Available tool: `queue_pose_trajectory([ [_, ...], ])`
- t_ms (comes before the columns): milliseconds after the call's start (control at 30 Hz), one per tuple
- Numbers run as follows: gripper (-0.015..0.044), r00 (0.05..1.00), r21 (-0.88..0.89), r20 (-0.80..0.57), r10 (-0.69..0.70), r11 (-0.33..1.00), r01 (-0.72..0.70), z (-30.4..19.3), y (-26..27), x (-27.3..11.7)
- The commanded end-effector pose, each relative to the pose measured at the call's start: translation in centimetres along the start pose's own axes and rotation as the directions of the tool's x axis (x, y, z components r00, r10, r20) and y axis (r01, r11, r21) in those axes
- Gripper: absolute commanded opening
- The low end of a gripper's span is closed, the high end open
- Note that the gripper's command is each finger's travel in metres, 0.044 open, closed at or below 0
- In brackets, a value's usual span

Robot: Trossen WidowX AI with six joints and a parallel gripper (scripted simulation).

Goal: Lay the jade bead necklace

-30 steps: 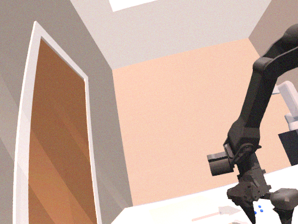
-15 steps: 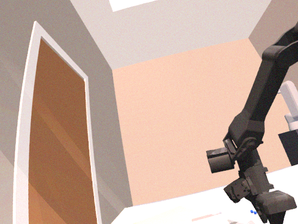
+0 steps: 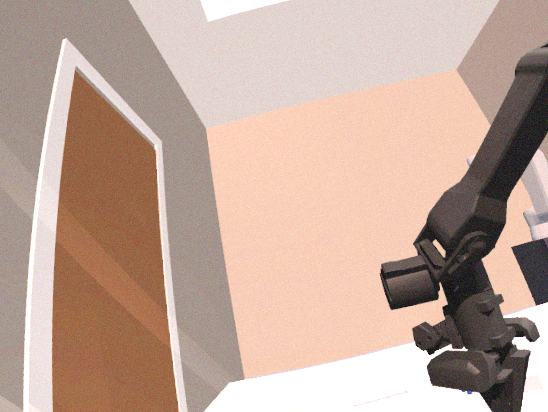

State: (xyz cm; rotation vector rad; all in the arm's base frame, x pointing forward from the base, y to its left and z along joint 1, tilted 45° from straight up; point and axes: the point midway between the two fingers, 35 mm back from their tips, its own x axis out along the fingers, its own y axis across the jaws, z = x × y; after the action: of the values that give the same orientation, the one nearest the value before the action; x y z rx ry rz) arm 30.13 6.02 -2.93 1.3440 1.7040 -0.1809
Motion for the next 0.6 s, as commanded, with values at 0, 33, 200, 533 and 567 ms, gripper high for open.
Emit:
queue_pose_trajectory([
  [0,0.0120,1.000,0.394,-0.018,-0.004,0.919,0.010,-2.1,0.6,-0.5],
  [33,0.0120,1.000,0.394,-0.018,-0.004,0.919,0.010,-2.1,0.6,-0.5],
  [200,0.0120,1.000,0.394,-0.018,-0.004,0.919,0.010,-2.1,0.6,-0.5],
  [533,0.0120,1.000,0.394,-0.019,-0.003,0.919,0.010,-2.1,0.6,1.0],
  [567,0.0120,1.000,0.394,-0.019,-0.003,0.919,0.010,-2.1,0.6,1.1],
])
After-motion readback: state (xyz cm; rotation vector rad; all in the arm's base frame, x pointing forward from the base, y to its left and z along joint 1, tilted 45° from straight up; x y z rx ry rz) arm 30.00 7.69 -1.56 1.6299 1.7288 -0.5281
